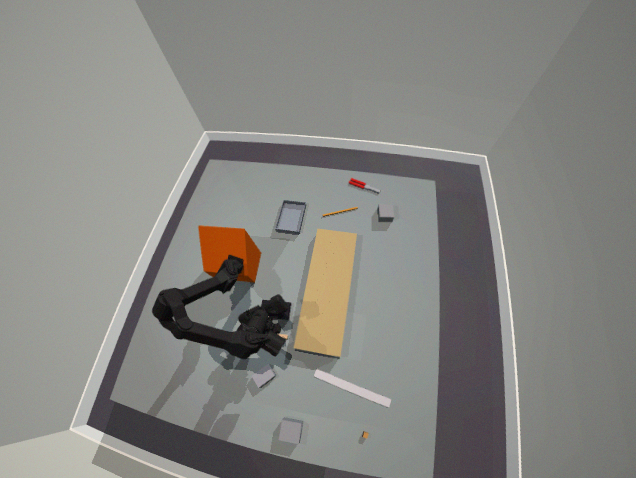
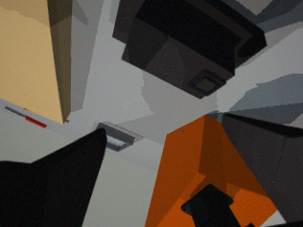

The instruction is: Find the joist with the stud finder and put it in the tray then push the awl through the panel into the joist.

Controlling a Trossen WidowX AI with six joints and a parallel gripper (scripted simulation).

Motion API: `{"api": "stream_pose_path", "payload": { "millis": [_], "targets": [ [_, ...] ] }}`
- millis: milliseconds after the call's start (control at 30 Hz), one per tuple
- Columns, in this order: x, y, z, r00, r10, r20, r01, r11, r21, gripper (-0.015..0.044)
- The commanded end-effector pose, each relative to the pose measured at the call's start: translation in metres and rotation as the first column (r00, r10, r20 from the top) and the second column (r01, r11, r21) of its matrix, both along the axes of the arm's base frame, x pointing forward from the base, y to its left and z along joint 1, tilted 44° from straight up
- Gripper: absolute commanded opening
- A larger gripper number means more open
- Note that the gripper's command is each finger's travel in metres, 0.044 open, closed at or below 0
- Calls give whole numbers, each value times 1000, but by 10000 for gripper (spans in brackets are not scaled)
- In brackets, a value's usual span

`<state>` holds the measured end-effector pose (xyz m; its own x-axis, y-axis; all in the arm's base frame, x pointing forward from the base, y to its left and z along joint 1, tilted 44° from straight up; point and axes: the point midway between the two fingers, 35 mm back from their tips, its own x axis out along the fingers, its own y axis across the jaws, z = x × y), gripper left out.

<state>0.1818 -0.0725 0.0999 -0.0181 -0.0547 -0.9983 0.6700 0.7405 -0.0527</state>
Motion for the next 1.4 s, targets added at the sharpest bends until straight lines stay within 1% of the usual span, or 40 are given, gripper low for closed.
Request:
{"api": "stream_pose_path", "payload": {
  "millis": [0, 67, 167, 233, 267, 300, 700, 1367],
  "targets": [
    [1, -5, -11, 937, 348, 13, -336, 913, -231, 440],
    [4, -6, -15, 844, 536, -32, -509, 780, -365, 440],
    [9, -7, -17, 668, 726, -164, -681, 508, -527, 440],
    [11, -6, -16, 564, 782, -265, -736, 330, -592, 440],
    [11, -6, -16, 538, 790, -294, -745, 283, -604, 440],
    [11, -5, -16, 530, 792, -303, -747, 267, -608, 440],
    [11, -6, -17, 530, 792, -303, -748, 267, -608, 440],
    [19, -26, -40, 530, 792, -302, -749, 271, -605, 440]
  ]
}}
